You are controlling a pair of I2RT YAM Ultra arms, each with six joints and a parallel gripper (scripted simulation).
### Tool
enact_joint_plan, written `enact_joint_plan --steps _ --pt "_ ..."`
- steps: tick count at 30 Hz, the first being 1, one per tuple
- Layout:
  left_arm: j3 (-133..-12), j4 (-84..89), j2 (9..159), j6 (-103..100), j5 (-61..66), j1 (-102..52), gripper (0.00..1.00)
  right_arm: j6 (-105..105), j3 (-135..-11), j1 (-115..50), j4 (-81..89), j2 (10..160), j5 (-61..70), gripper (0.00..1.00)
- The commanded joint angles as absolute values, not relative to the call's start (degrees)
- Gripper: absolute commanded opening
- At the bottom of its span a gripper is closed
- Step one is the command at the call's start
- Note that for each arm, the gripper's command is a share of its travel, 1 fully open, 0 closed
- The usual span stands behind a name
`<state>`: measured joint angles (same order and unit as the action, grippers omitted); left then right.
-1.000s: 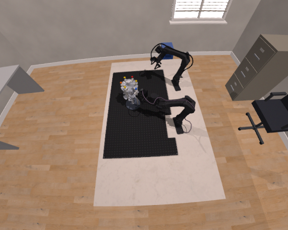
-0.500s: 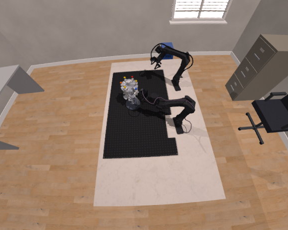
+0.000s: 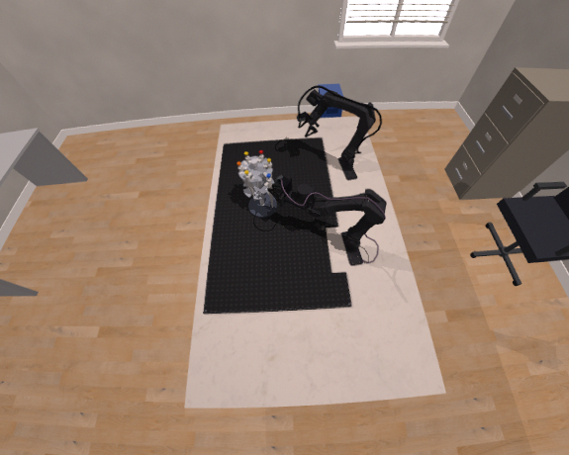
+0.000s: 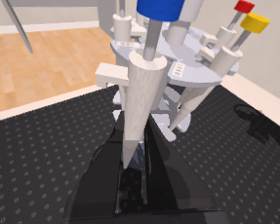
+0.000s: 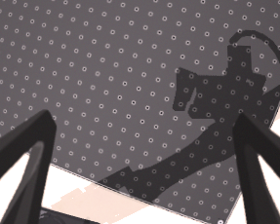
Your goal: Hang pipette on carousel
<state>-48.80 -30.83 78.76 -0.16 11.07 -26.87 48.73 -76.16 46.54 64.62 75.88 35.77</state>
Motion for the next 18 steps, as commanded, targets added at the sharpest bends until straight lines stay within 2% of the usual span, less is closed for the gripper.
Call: enact_joint_plan --steps 1,18 --pt "-50.3 -33.1 77.6 0.2 10.9 -26.6 0.12 49.1 -76.9 47.1 63.2 75.5 37.1 1.0" --pt "-52.0 -33.7 81.6 0.3 9.1 -28.8 0.12 49.1 -76.9 47.1 63.2 75.5 37.1 1.0"
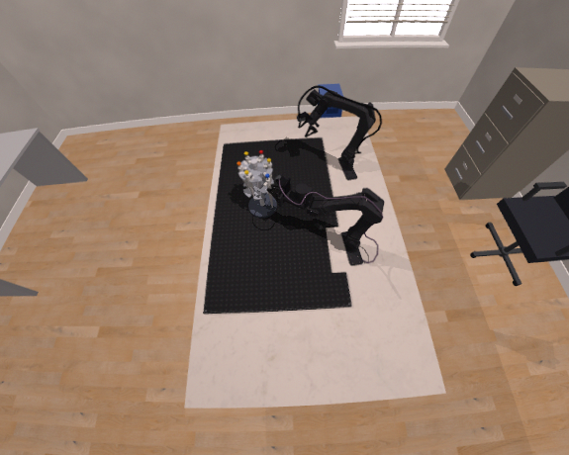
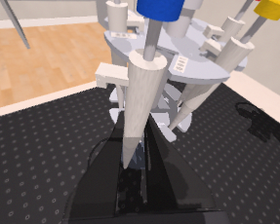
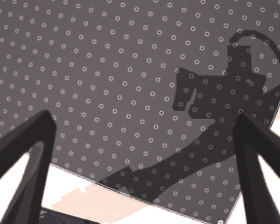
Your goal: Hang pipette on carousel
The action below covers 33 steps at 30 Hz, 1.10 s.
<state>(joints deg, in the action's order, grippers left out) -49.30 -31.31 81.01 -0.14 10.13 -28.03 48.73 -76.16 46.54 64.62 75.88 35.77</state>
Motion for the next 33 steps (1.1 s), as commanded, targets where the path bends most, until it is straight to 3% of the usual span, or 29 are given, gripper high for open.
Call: enact_joint_plan --steps 1,33 --pt "-52.3 -33.8 81.9 0.3 9.0 -29.0 0.12 49.1 -76.9 47.1 63.2 75.5 37.1 1.0" --pt "-53.3 -34.0 81.4 0.3 8.4 -29.1 0.12 49.1 -76.9 47.1 63.2 75.5 37.1 1.0"
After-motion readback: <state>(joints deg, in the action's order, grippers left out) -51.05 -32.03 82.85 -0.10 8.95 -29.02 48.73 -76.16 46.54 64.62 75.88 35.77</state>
